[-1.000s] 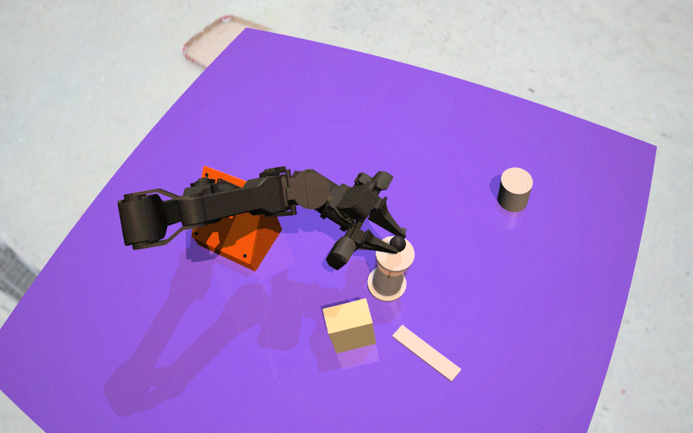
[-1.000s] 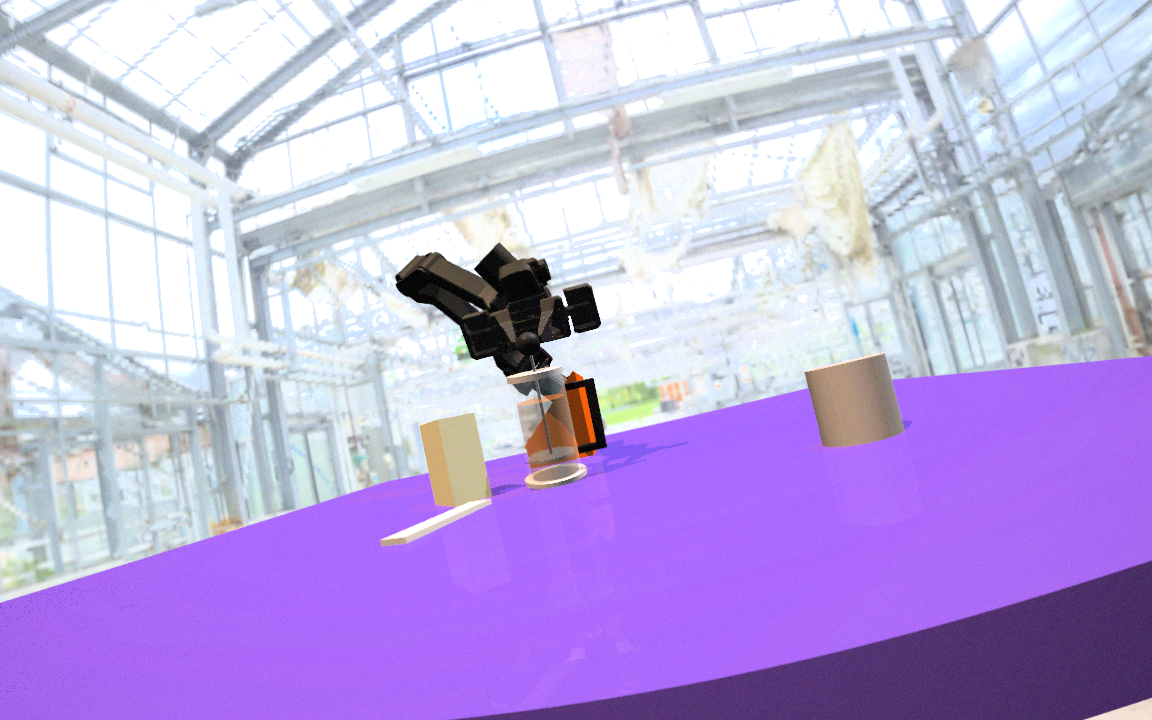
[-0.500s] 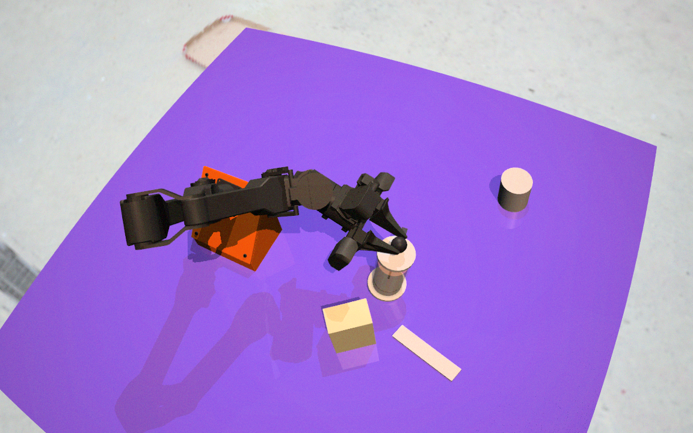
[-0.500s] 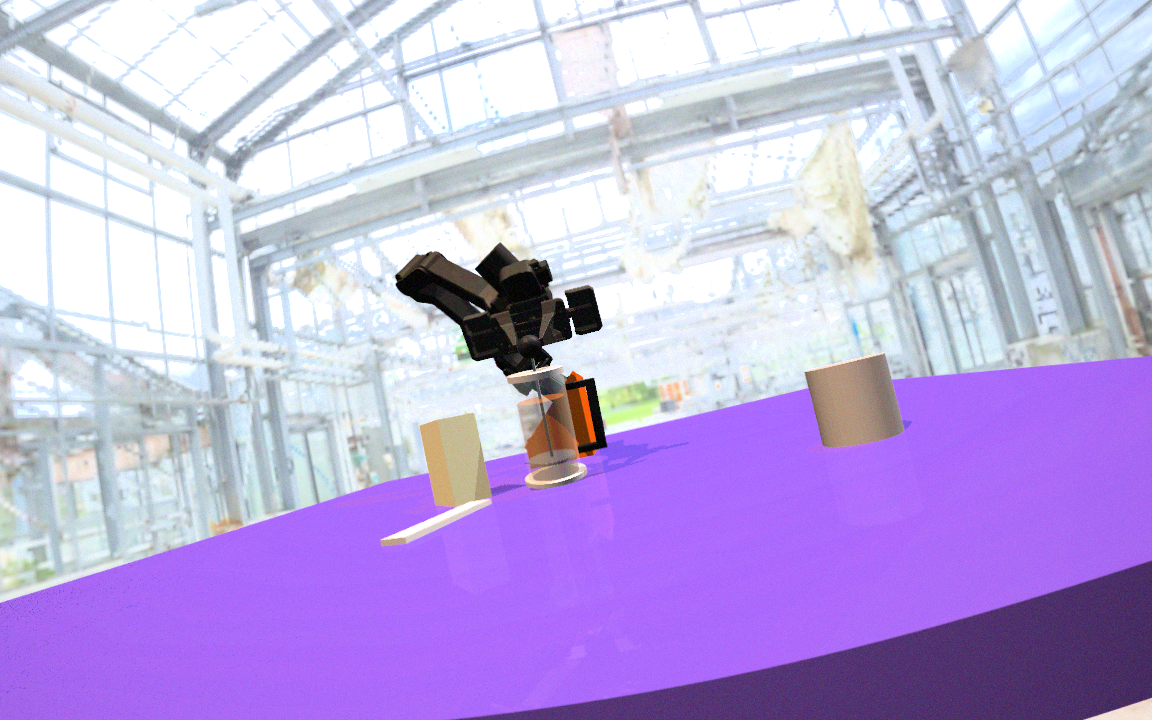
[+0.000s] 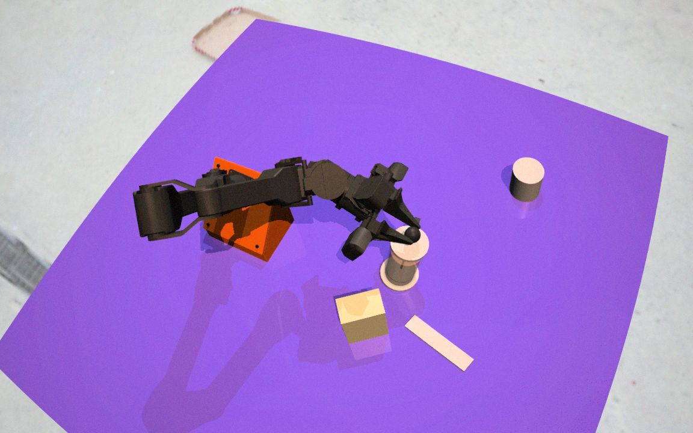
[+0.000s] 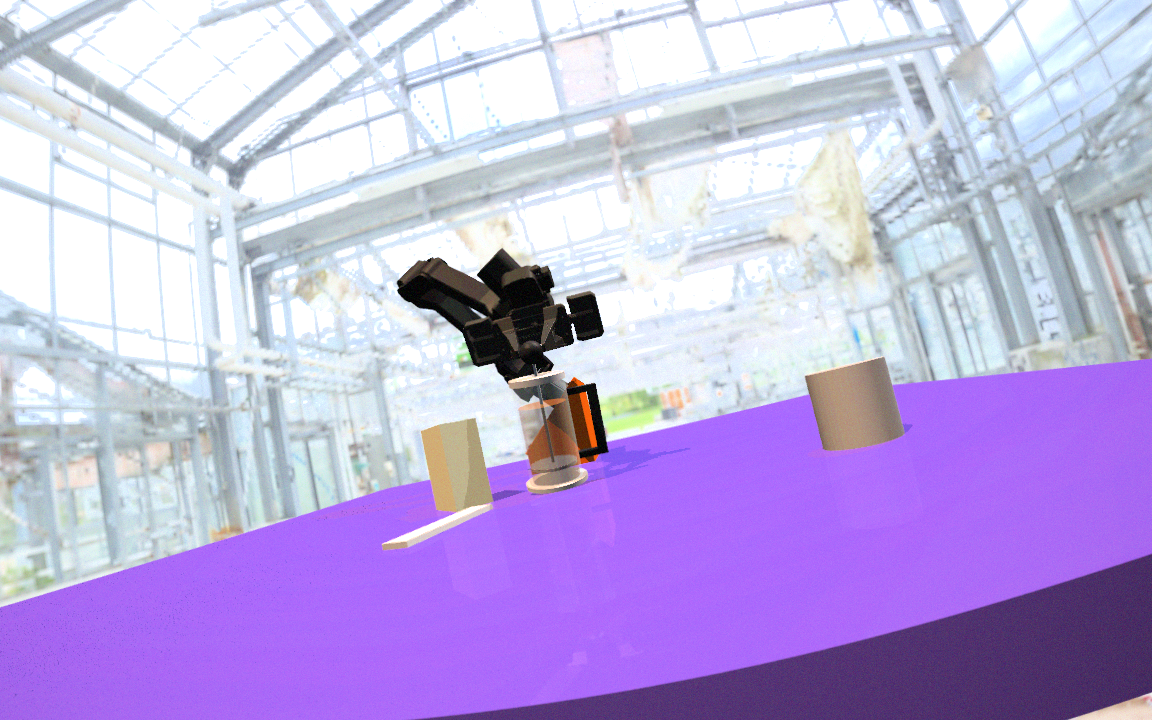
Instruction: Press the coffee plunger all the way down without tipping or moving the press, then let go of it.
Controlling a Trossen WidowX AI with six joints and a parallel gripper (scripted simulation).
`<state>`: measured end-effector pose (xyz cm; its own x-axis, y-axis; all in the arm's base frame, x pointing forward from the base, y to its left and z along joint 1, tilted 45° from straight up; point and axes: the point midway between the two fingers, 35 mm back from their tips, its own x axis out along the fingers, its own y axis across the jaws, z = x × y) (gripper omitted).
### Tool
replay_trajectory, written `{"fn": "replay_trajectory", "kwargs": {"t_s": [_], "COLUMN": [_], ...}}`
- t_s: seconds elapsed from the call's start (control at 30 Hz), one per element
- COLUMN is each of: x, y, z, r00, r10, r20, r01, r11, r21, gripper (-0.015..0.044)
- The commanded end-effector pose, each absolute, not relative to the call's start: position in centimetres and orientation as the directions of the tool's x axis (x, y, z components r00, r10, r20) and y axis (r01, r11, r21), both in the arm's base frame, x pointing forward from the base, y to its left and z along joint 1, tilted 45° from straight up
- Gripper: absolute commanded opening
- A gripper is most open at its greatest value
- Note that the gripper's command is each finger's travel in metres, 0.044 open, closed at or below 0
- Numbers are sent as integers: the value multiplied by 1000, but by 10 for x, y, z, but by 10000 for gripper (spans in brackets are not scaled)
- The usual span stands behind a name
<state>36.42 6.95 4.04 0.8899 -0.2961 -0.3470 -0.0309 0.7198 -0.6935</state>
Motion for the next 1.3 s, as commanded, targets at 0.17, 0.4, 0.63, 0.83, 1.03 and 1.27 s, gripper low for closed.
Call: {"fn": "replay_trajectory", "kwargs": {"t_s": [0.17, 0.4, 0.63, 0.83, 1.03, 1.27], "x": [364, 364, 364, 359, 334, 329], "y": [69, 69, 69, 82, 115, 118], "z": [40, 40, 40, 52, 95, 100], "r00": [890, 890, 890, 886, 882, 883], "r10": [-296, -296, -296, -297, -303, -304], "r20": [-347, -347, -347, -355, -360, -358], "r01": [-31, -31, -31, -35, -38, -37], "r11": [720, 720, 720, 721, 716, 715], "r21": [-693, -693, -693, -692, -697, -698], "gripper": [118, 275, 440, 440, 440, 440]}}
